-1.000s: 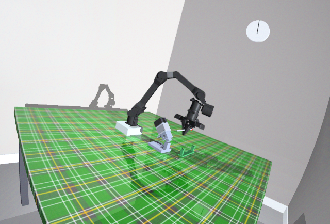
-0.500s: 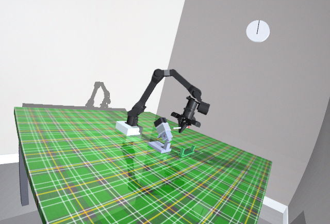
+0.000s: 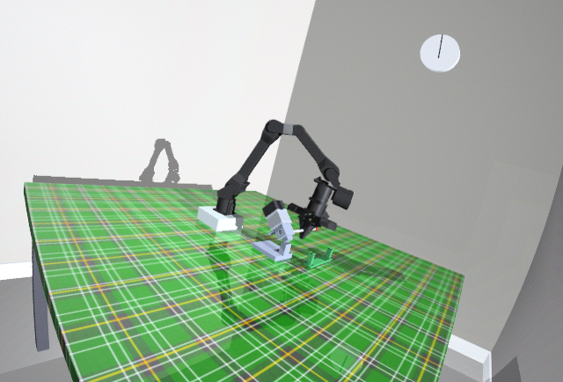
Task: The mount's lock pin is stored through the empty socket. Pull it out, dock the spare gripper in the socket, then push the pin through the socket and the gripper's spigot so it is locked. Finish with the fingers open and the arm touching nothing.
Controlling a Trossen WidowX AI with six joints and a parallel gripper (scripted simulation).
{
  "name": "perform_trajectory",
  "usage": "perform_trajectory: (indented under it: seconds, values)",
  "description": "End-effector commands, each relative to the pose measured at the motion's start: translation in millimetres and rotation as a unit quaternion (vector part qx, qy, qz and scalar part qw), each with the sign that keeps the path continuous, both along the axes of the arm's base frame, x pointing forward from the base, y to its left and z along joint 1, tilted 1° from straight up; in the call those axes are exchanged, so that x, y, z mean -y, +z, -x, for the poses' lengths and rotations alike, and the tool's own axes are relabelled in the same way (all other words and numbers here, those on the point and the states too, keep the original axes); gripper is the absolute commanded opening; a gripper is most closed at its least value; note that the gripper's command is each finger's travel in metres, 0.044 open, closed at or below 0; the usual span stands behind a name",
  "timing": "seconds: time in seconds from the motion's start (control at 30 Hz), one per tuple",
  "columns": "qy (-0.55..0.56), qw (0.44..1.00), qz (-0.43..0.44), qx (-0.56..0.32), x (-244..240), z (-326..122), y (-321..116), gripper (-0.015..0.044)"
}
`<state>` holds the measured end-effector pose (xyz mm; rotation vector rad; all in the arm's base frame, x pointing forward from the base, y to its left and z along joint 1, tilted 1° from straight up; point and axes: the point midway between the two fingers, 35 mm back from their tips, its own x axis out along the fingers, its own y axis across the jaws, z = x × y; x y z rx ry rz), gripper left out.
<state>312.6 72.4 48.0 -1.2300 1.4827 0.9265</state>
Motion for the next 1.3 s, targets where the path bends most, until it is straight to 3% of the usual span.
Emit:
perform_trajectory:
  seconds: [0.0, 1.27]
  values:
    - [-0.001, 1.000, -0.003, 0.002, 2, 0, 3, 0.0000]
    - [-0.002, 1.000, -0.003, 0.003, 29, 5, 3, 0.0000]
